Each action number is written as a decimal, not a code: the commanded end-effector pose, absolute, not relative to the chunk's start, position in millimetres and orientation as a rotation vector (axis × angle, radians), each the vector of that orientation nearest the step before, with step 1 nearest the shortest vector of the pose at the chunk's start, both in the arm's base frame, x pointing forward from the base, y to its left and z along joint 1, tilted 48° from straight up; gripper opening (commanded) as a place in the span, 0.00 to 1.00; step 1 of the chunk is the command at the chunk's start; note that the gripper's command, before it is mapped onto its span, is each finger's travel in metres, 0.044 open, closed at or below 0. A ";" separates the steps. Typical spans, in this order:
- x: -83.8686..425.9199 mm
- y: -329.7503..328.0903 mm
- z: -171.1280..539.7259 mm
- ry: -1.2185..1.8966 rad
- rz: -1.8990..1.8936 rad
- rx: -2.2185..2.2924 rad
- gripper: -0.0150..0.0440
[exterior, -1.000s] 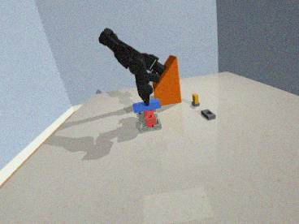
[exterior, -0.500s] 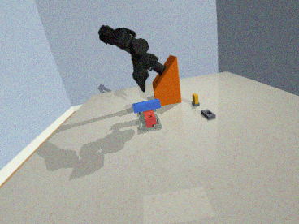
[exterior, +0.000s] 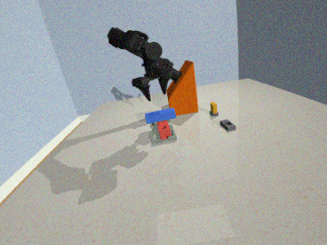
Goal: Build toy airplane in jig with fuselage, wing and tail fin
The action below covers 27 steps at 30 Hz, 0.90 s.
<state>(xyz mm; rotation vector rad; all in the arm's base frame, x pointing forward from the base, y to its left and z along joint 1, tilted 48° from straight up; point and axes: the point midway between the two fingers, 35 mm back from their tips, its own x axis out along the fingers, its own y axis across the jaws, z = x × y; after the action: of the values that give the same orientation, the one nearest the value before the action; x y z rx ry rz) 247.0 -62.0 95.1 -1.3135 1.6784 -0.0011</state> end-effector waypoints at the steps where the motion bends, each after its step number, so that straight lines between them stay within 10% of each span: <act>1: 247.9 -63.4 92.8 1.441 -0.601 -0.704 1.00; 27: 257.5 -7.4 39.9 1.444 -0.542 -0.683 1.00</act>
<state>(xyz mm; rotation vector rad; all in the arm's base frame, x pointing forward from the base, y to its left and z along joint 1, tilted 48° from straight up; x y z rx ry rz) 255.2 -39.9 70.4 -0.6877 1.4368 -0.5787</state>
